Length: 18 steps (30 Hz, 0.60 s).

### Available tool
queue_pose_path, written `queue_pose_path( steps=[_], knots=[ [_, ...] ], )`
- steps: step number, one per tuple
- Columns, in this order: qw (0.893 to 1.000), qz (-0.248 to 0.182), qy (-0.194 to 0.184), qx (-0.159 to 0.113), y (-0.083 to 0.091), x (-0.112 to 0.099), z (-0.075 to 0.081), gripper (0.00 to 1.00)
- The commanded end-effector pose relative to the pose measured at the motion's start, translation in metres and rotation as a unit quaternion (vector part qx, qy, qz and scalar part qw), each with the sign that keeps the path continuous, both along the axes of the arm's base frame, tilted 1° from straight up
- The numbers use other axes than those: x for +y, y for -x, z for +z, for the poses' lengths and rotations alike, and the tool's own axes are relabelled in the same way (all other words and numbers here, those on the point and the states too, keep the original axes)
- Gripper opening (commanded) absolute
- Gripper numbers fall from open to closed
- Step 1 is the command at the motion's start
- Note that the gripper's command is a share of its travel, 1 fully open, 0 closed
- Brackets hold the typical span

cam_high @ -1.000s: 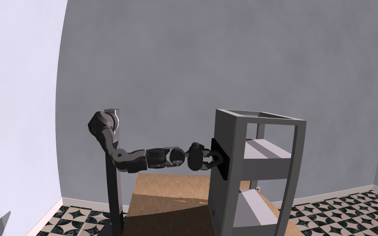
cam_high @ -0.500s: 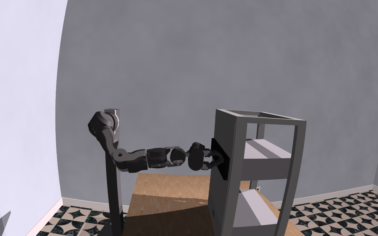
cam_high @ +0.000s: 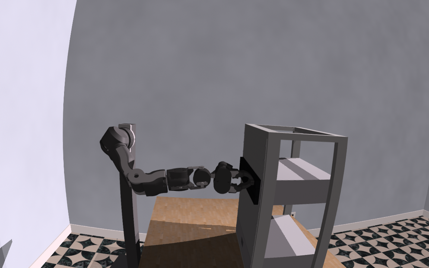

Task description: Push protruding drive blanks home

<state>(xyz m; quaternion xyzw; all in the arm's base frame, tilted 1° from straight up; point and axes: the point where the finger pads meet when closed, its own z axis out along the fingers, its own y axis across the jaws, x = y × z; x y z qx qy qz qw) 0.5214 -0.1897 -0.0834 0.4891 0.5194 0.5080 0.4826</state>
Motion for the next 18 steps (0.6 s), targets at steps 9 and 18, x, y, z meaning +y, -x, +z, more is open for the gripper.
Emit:
queue_pose_path(
  steps=[9, 18],
  knots=[
    [1.0, 0.006, -0.001, -0.011, -0.0039, 0.0046, 0.0107, 0.0],
    [1.0, 0.006, -0.001, -0.011, -0.0039, 0.0046, 0.0107, 0.0]
  ],
)
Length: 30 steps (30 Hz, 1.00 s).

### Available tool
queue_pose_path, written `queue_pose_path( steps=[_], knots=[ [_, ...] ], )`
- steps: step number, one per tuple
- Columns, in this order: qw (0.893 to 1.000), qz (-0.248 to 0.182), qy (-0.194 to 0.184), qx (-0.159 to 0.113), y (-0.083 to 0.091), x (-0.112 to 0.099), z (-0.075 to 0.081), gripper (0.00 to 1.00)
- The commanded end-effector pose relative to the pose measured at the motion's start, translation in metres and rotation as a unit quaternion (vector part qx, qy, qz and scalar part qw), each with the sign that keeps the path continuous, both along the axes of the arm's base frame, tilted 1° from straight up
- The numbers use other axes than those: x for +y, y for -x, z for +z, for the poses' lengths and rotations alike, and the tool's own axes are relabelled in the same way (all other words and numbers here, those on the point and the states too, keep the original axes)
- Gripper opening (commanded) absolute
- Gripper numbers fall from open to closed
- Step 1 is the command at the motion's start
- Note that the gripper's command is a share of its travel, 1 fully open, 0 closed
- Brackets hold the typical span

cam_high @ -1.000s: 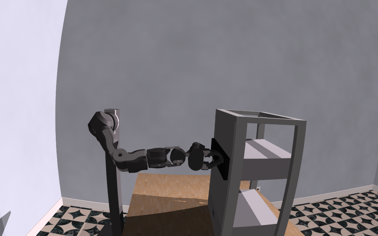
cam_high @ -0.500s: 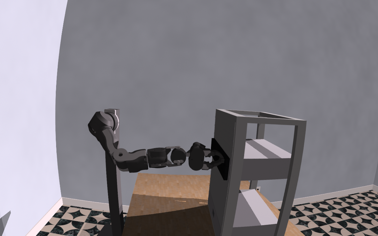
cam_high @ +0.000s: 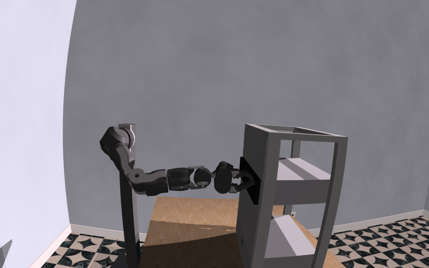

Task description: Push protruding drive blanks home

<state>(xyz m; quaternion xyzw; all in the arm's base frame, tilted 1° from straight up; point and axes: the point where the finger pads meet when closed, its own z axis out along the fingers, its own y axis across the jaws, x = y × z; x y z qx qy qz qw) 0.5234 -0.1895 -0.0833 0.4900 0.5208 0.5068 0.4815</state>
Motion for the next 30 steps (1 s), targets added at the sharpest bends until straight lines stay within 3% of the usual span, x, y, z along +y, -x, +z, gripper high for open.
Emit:
queue_pose_path(
  steps=[1, 17, 22, 28, 30],
  knots=[
    [1.0, 0.005, -0.001, -0.013, -0.002, 0.004, 0.011, 0.0],
    [1.0, 0.007, -0.001, -0.016, 0.002, 0.005, 0.012, 0.0],
    [1.0, 0.007, -0.001, -0.016, 0.017, 0.004, 0.013, 0.0],
    [1.0, 0.006, -0.001, -0.016, 0.049, 0.002, 0.013, 0.0],
    [1.0, 0.006, -0.001, -0.016, 0.049, 0.002, 0.013, 0.0]
  ],
)
